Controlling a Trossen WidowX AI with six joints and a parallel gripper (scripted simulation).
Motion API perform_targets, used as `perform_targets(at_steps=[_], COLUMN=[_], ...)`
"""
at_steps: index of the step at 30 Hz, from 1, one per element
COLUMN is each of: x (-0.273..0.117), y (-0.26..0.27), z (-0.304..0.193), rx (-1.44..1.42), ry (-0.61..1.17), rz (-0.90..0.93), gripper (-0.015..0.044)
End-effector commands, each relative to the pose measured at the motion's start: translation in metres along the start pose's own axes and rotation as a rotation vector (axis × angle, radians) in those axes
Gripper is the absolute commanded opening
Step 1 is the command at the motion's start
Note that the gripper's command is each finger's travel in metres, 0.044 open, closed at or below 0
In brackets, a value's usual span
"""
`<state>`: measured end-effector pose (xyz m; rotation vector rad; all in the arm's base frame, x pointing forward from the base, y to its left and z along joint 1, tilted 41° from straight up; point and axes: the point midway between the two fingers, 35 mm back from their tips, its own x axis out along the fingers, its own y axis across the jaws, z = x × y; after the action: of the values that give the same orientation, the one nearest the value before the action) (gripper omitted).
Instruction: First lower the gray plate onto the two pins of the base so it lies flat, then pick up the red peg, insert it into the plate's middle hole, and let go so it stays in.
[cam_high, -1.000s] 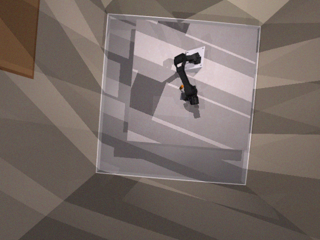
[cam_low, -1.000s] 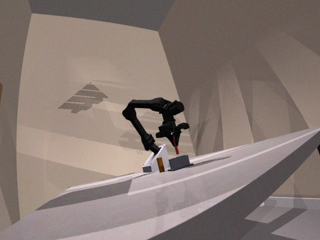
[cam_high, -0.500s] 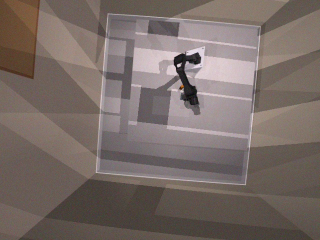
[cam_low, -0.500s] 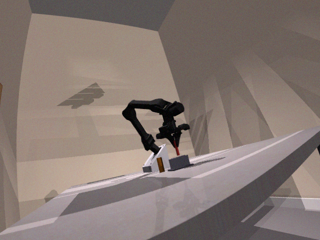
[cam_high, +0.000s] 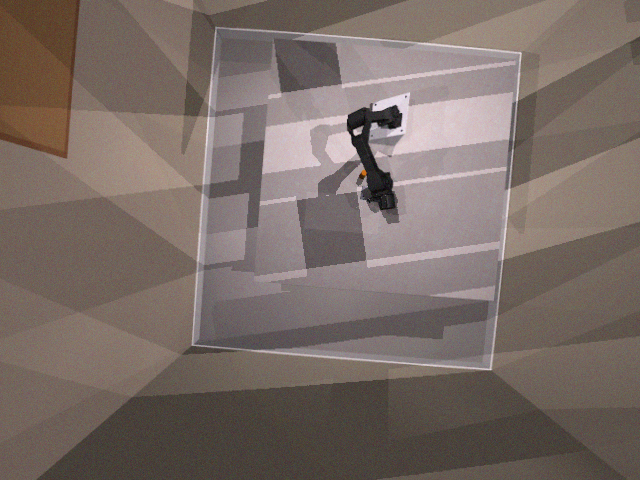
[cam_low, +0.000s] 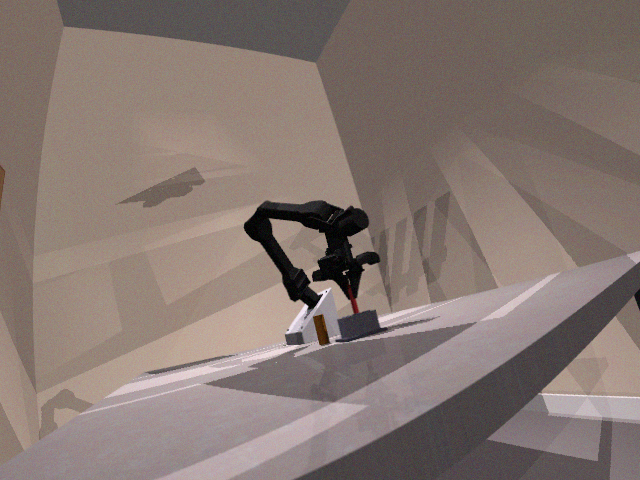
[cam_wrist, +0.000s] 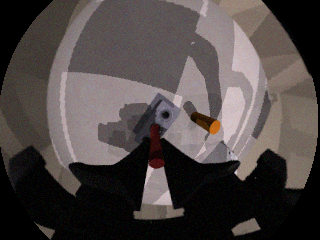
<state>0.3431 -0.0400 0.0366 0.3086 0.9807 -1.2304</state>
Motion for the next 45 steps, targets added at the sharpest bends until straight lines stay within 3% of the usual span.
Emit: perform_targets(at_steps=[1, 32, 38, 45], x=[-0.0005, 0.0016, 0.0016, 0.0016], y=[0.0001, -0.0027, -0.0027, -0.0027], z=[0.0002, -0.0002, -0.0002, -0.0002], rx=[0.001, 0.006, 0.006, 0.006], ry=[0.0, 0.0, 0.0, 0.0], rz=[0.0, 0.002, 0.002, 0.002], gripper=[0.0, 0.0, 0.015, 0.015])
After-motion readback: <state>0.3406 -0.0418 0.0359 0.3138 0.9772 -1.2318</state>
